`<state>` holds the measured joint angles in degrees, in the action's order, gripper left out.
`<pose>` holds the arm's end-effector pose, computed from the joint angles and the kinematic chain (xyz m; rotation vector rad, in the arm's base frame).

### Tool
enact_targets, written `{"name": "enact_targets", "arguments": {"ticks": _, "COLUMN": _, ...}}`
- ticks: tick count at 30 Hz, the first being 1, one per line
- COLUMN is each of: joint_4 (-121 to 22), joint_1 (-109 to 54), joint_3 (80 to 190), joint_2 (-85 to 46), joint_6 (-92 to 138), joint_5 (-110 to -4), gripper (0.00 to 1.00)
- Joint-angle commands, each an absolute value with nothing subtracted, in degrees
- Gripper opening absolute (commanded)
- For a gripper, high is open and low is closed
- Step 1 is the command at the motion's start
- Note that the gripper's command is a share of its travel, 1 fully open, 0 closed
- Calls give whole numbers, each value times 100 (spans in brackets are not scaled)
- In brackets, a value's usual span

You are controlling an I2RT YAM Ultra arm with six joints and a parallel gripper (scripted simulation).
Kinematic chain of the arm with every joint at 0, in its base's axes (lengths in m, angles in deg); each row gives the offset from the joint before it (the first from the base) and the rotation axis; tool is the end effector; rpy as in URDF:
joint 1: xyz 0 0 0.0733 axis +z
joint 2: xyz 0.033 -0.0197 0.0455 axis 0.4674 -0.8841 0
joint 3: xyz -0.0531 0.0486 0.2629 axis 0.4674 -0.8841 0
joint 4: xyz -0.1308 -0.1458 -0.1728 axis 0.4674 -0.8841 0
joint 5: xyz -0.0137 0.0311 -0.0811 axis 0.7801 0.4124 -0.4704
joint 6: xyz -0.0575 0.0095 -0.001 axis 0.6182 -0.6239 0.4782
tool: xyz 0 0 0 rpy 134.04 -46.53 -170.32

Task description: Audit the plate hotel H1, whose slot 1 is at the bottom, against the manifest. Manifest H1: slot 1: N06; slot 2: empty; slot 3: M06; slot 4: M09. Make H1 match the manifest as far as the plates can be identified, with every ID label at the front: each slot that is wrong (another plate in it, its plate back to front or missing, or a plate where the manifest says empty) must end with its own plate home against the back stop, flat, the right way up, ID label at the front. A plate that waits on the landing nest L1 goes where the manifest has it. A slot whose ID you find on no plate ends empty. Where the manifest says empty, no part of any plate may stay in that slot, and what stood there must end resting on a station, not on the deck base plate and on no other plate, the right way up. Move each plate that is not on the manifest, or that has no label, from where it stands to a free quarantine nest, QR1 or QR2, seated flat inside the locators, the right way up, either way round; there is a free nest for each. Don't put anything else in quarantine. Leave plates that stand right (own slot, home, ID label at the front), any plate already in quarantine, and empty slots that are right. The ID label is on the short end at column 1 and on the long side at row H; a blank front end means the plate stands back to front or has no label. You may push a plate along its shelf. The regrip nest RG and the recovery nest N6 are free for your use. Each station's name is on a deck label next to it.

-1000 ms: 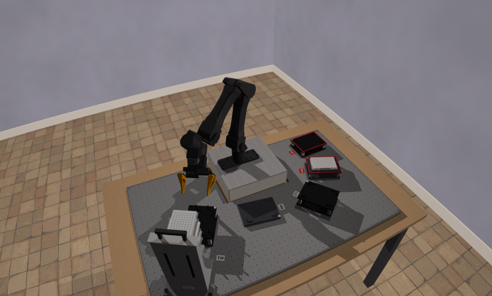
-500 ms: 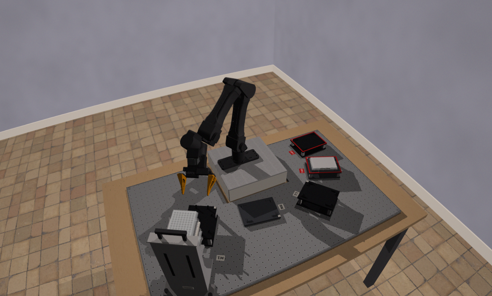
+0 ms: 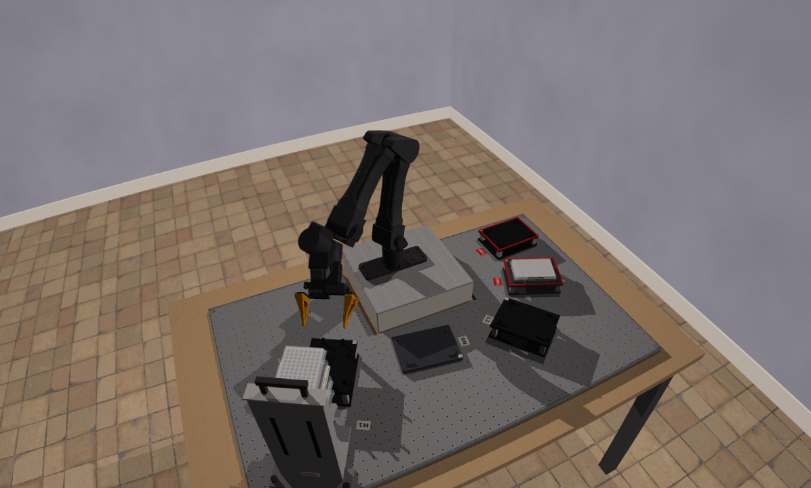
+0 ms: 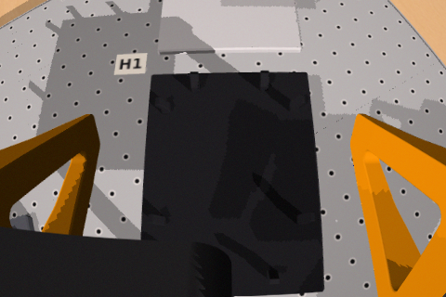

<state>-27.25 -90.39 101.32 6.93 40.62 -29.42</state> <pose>0.1436 -0.2314 0.1915 0.5774 2.0668 -0.2765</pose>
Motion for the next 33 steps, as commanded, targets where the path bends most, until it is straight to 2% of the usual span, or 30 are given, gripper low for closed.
{"name": "enact_targets", "arguments": {"ticks": 1, "joint_4": -2260, "joint_1": -9001, "joint_3": 9956, "joint_2": 531, "joint_6": 4095, "joint_5": -2881, "gripper": 100}}
{"name": "enact_targets", "arguments": {"ticks": 11, "joint_4": -1541, "joint_1": -8988, "joint_3": 9624, "joint_2": 143, "joint_6": 4090, "joint_5": -2884, "gripper": 100}}
{"name": "enact_targets", "arguments": {"ticks": 15, "joint_4": -1506, "joint_1": -8990, "joint_3": 9830, "joint_2": 373, "joint_6": 4083, "joint_5": -2880, "gripper": 100}}
{"name": "enact_targets", "arguments": {"ticks": 33, "joint_4": -1372, "joint_1": -8785, "joint_3": 10095, "joint_2": -165, "joint_6": 3912, "joint_5": -3101, "gripper": 100}}
